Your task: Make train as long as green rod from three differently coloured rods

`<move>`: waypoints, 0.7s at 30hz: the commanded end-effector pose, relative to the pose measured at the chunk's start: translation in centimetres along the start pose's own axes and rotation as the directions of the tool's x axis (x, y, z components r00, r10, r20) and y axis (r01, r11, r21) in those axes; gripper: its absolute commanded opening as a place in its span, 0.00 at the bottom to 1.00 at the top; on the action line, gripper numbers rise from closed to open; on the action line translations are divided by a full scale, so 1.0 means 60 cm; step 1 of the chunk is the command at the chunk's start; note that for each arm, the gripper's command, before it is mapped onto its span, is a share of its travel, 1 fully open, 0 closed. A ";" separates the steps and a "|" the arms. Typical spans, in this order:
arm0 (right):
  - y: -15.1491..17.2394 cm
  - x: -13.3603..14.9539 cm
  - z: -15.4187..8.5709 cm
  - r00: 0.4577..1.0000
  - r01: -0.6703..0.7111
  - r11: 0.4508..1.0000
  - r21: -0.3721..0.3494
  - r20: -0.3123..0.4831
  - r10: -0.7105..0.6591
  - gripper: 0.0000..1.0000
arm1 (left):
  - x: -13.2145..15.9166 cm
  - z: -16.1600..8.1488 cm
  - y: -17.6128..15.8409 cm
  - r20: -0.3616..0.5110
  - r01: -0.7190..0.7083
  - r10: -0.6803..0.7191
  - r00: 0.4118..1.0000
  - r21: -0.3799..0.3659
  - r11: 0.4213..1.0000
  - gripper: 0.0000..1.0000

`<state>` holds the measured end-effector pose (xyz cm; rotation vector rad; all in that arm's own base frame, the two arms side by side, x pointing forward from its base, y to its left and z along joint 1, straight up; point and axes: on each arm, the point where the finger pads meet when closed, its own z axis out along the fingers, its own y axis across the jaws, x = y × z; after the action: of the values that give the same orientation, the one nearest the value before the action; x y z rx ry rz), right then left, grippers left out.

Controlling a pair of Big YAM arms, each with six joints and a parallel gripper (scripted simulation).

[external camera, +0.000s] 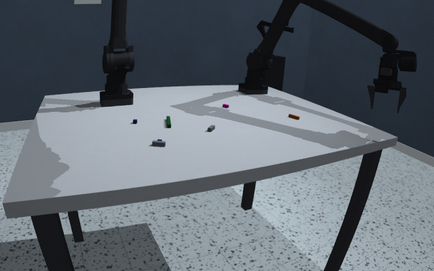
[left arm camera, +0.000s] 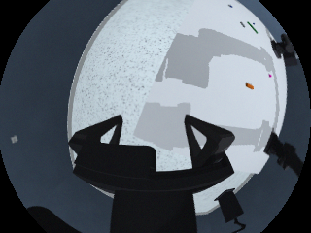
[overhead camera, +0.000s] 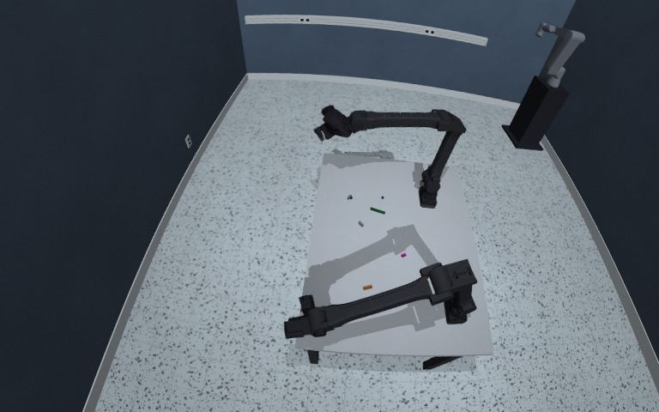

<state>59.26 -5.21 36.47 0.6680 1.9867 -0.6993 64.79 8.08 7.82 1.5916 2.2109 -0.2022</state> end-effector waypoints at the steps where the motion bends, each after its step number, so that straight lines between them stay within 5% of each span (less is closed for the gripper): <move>1: -0.003 -0.010 -0.005 1.000 -0.010 1.000 -0.003 0.008 0.010 1.00 | -0.005 -0.011 0.006 0.002 -0.006 0.006 1.000 -0.013 1.000 1.00; 21: -0.003 -0.035 -0.013 0.999 -0.034 0.999 -0.011 0.027 0.035 1.00 | -0.004 -0.012 0.006 0.002 -0.004 0.004 1.000 -0.015 1.000 1.00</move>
<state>59.26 -5.21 36.47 0.6680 1.9867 -0.6993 64.79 8.08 7.82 1.5916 2.2109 -0.2022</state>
